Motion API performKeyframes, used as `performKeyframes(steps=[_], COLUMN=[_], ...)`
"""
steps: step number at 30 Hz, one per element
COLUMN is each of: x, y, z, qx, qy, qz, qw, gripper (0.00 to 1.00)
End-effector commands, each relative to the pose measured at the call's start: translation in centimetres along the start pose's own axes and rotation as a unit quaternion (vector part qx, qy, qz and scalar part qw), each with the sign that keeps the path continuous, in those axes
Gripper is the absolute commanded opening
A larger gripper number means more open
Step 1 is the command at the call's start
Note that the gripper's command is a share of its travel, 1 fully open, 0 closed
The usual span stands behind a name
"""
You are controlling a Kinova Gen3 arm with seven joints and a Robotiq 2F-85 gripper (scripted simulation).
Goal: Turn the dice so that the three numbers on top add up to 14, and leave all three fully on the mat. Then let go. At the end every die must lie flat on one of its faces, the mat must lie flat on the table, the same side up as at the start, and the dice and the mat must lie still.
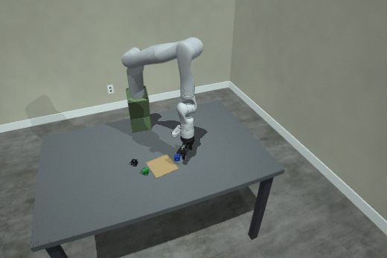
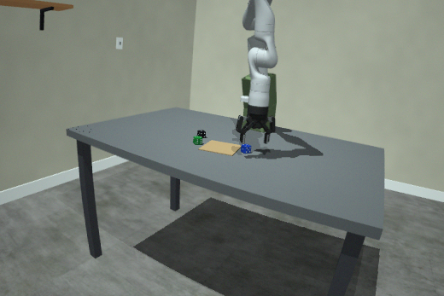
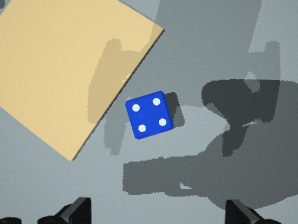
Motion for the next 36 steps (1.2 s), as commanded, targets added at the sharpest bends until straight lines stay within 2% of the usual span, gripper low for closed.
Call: performKeyframes(steps=[1, 12, 14, 19, 36], x=[0.0, 0.0, 0.0, 0.0, -0.2], y=[-0.9, -8.3, -8.3, -9.8, -9.8], z=[-0.2, -0.2, -0.2, -0.2, 0.0], qx=[-0.002, -0.002, -0.002, -0.002, -0.002], qy=[0.000, 0.000, 0.000, 0.000, -0.002], qz=[0.001, 0.001, 0.001, 0.001, 0.001], qw=[1.000, 1.000, 1.000, 1.000, 1.000], gripper=[1.00, 1.00, 1.00, 1.00, 1.00])
Point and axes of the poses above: the point where the finger pads meet when closed, its own y axis out along the fingers, its own x axis across the jaws, z = x × y, the point moved 1 cm from there along -y, back along the fingers, and after that the axes turned 11 degrees about -y, right-handed, at the moved point
